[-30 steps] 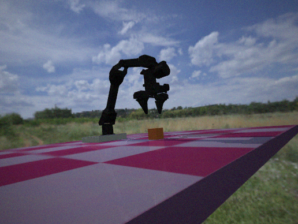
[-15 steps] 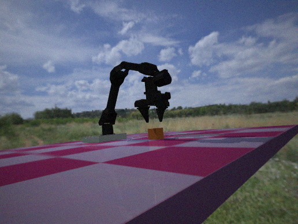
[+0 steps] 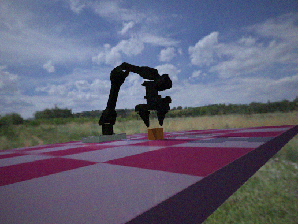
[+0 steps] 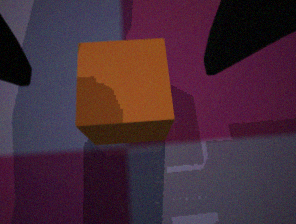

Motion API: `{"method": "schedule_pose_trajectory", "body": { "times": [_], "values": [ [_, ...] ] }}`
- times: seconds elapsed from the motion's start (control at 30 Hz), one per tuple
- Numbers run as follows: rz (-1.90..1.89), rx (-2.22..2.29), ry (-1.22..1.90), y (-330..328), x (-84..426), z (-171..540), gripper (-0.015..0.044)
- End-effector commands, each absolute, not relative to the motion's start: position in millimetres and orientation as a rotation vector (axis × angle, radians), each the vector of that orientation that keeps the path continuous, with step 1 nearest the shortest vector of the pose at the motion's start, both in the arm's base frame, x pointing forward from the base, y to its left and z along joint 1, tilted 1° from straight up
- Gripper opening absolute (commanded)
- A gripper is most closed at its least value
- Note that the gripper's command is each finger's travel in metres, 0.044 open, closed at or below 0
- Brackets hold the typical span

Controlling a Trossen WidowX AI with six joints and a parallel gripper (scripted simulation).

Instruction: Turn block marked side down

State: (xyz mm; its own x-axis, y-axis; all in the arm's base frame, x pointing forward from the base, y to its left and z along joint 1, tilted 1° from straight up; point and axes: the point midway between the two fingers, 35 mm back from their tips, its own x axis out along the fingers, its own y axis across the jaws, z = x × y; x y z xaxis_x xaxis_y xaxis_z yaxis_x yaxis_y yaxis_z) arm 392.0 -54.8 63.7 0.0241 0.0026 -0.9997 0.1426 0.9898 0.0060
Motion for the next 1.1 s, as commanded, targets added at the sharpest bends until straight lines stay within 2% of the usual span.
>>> {"method": "schedule_pose_trajectory", "body": {
  "times": [0.0, 0.43, 0.7, 1.07],
  "values": [
    [-0.103, 0.116, 1.552, -54.0, 391.7, 52.6, 0.0440],
    [-0.103, 0.117, 1.553, -53.8, 391.4, 34.1, 0.0440],
    [-0.103, 0.117, 1.553, -53.8, 391.4, 34.1, 0.0230],
    [-0.103, 0.117, 1.553, -53.8, 391.4, 34.1, 0.0157]
  ]
}}
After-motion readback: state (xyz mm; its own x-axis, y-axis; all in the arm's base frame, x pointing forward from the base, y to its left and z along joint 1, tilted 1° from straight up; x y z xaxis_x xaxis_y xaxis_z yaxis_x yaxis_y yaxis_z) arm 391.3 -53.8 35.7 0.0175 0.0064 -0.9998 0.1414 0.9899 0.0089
